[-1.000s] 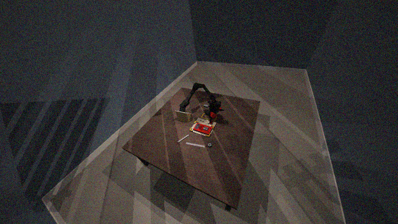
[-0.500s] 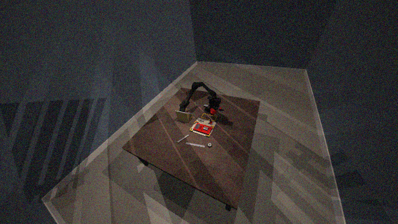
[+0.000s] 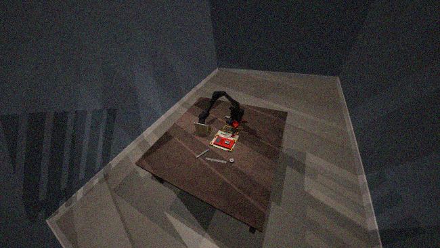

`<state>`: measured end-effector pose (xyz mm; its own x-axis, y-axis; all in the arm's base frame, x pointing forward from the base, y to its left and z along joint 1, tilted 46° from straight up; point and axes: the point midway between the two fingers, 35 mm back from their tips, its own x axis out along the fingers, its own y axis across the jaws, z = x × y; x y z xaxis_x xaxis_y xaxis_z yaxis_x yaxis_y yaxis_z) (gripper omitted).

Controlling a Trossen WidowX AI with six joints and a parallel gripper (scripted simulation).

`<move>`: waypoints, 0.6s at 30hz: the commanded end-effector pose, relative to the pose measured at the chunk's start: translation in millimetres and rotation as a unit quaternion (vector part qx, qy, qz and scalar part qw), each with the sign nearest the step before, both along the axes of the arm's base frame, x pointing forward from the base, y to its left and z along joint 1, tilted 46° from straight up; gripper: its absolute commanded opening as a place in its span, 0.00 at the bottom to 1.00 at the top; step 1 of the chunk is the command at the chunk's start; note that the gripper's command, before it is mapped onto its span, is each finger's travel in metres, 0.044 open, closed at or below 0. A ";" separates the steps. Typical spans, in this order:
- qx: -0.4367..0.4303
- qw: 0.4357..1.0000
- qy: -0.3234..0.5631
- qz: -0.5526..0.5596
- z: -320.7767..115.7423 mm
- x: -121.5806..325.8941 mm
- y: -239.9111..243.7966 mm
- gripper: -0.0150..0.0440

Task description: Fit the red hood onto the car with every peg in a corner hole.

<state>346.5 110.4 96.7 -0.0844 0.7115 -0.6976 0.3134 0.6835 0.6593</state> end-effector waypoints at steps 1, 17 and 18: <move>-0.004 1.000 -0.012 0.011 -19.8 8.3 -19.3 0.25; 0.001 0.994 -0.077 0.074 -86.5 19.2 -89.6 0.25; 0.002 0.994 -0.081 0.078 -90.8 19.2 -94.0 0.25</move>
